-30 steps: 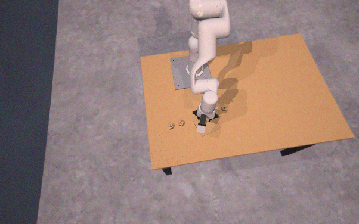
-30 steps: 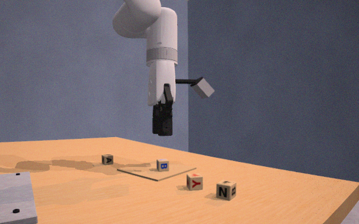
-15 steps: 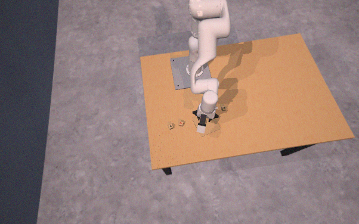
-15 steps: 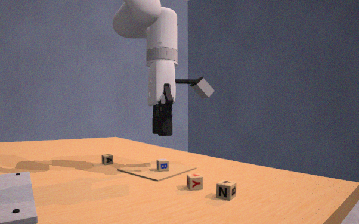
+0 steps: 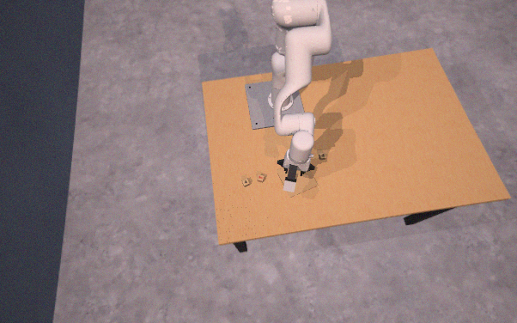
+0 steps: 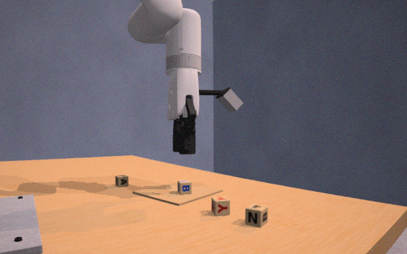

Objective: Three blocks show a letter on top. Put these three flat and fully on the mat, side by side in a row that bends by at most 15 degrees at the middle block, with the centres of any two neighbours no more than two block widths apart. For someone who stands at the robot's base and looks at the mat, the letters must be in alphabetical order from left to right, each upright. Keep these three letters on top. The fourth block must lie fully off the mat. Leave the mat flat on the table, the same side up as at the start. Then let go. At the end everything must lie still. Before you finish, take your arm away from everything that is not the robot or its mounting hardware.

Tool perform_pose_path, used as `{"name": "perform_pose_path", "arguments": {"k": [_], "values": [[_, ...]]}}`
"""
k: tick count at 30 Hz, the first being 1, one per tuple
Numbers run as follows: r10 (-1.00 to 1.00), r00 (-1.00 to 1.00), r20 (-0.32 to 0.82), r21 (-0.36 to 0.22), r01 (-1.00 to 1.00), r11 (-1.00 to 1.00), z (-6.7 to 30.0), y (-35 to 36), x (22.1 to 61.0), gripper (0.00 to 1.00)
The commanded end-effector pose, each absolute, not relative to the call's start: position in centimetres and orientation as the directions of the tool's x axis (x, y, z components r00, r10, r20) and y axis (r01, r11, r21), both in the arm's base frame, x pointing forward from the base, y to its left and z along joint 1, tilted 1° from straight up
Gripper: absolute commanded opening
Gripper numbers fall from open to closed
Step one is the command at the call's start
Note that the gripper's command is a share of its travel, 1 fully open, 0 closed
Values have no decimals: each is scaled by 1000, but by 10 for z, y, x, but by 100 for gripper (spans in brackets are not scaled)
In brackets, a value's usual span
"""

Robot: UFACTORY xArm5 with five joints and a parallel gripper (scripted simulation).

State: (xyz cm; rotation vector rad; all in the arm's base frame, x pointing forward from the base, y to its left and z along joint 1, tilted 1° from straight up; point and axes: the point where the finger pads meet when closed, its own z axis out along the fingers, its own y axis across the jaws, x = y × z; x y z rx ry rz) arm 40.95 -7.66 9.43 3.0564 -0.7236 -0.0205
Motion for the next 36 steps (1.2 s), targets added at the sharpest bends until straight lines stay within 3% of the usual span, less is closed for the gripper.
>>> {"name": "perform_pose_path", "arguments": {"k": [1, 36], "values": [[-448, 894, -9, 3, -448, -894, 94, -77, 411, 63], [-448, 894, -10, 3, -448, -894, 55, -77, 410, 63]]}}
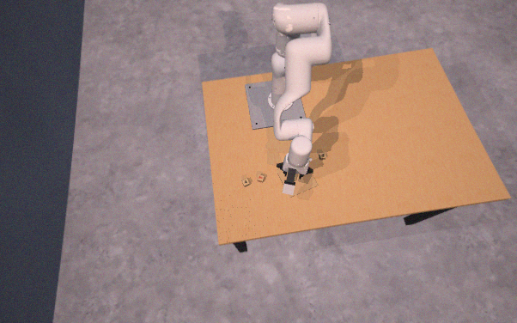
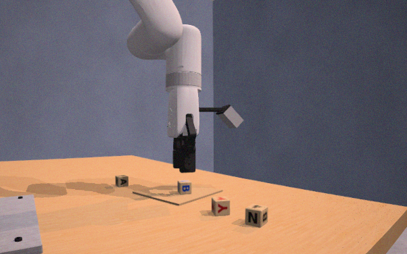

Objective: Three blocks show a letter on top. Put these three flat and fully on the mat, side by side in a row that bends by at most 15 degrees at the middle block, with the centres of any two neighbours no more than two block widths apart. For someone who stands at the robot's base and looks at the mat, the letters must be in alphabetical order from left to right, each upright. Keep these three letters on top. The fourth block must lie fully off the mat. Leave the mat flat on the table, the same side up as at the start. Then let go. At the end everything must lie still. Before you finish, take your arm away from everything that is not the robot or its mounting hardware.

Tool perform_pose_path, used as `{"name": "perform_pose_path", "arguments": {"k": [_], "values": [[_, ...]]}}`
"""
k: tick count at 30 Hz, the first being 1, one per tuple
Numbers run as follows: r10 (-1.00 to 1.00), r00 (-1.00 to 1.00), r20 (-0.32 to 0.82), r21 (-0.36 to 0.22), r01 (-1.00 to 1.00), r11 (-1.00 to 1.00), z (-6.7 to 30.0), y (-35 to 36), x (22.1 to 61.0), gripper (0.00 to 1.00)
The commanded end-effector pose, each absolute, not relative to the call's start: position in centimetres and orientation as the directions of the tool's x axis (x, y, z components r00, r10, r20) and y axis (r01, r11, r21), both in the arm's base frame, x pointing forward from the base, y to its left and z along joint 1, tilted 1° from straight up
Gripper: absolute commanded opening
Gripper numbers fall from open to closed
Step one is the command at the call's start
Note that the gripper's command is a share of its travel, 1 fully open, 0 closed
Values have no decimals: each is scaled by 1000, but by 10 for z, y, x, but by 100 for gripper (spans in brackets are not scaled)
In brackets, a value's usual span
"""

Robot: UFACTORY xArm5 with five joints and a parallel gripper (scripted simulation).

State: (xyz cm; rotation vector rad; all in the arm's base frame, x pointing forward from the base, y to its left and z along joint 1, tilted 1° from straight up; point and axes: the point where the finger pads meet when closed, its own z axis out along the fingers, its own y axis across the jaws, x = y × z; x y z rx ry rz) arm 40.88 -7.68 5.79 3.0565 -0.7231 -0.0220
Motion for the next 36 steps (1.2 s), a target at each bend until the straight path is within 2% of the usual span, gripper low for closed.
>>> {"name": "perform_pose_path", "arguments": {"k": [1, 36], "values": [[-448, 894, -10, 3, -448, -894, 55, -77, 410, 63], [-448, 894, -10, 3, -448, -894, 44, -77, 410, 63]]}}
